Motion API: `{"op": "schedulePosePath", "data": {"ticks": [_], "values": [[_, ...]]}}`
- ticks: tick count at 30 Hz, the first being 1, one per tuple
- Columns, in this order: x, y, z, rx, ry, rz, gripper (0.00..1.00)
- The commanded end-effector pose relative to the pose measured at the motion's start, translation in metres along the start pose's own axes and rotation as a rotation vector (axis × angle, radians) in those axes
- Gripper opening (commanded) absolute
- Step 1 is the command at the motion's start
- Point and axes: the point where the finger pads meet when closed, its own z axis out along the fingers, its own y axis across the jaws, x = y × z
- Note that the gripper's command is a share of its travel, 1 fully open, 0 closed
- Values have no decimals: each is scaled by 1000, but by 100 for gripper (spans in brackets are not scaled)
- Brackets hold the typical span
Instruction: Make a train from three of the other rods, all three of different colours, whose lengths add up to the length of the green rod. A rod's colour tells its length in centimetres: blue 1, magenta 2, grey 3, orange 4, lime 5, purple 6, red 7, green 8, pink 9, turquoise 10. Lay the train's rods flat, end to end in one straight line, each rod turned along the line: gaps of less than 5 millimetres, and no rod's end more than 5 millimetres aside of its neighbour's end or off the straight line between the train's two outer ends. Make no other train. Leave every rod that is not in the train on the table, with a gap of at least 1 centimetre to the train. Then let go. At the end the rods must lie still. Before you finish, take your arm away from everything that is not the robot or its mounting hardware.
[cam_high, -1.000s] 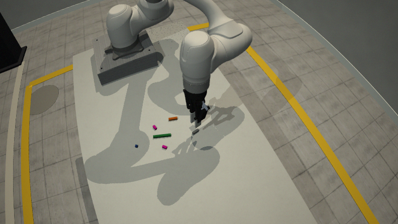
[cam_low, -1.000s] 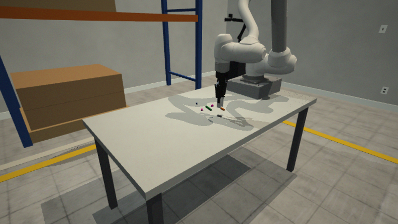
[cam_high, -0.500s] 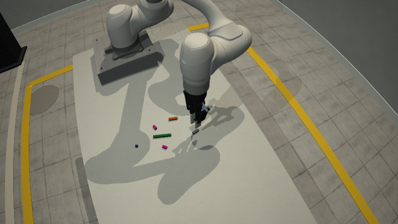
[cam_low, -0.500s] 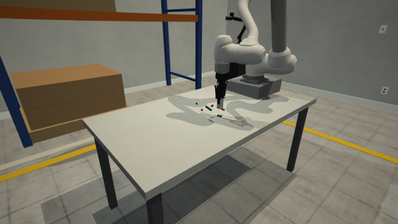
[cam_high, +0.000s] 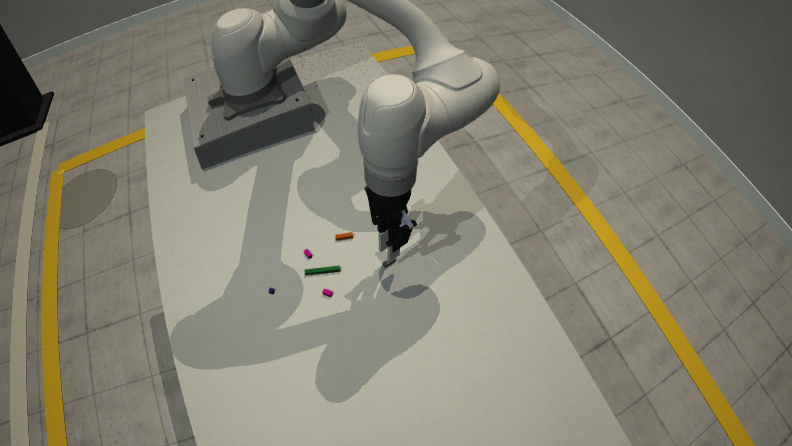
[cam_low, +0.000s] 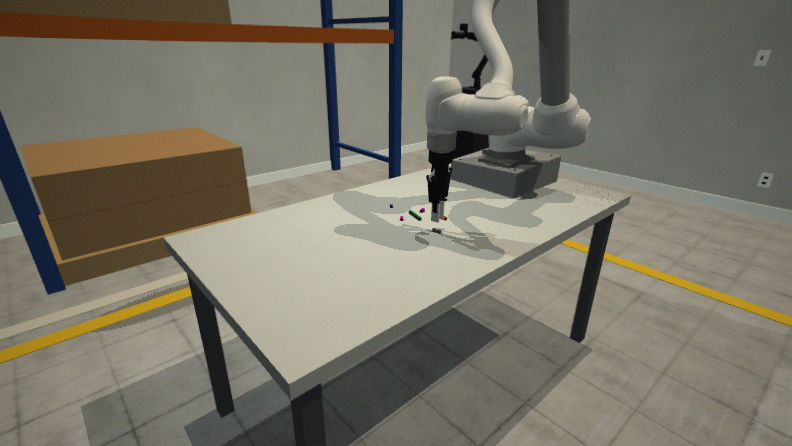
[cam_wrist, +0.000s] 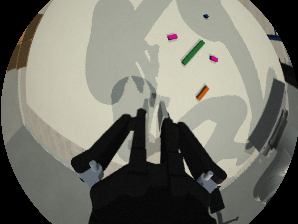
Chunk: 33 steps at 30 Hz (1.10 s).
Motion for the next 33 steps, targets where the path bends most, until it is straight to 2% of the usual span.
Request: {"op": "schedulePosePath", "data": {"ticks": [1, 18, 33], "values": [[0, 0, 4, 0, 0, 0, 15], [0, 0, 22, 0, 0, 0, 15], [0, 0, 26, 0, 0, 0, 15]]}}
